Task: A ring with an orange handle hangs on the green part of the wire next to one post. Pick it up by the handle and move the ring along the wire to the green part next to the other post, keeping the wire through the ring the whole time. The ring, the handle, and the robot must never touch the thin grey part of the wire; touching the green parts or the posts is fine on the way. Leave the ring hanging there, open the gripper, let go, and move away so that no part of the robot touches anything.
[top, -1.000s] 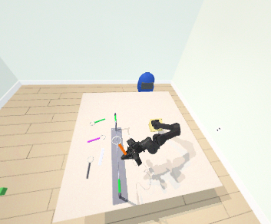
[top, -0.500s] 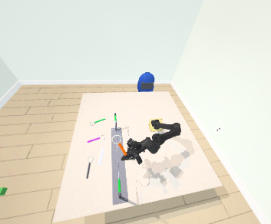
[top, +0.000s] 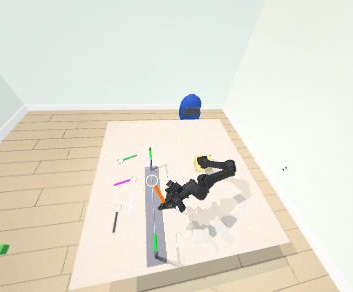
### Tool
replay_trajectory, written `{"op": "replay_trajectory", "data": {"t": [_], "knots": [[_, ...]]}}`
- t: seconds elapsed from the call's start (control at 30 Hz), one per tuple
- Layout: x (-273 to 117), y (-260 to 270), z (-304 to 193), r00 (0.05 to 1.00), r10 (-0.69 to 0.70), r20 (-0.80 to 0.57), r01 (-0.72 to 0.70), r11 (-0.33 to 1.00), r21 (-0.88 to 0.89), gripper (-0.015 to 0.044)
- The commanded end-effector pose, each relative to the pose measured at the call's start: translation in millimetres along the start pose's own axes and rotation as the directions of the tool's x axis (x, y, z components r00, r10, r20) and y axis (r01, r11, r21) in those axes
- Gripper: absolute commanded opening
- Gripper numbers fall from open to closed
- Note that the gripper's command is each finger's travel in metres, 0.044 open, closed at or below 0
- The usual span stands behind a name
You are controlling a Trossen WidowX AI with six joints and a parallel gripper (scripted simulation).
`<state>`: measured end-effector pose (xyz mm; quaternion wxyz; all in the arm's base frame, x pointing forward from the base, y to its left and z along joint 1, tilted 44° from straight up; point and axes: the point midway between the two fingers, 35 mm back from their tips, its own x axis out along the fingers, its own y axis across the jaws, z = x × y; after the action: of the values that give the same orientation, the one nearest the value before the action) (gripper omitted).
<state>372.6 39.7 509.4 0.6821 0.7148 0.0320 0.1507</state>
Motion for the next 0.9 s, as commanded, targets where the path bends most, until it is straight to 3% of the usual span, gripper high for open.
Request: {"op": "replay_trajectory", "data": {"t": [0.0, 0.87], "knots": [[1, -2, 1, 1.0, 0.013, 0.01, -0.013, 0.999, 0.046, -0.015], [1, 8, 3, 0.99, 0.122, 0.064, -0.135, 0.945, 0.297, -0.015]]}}
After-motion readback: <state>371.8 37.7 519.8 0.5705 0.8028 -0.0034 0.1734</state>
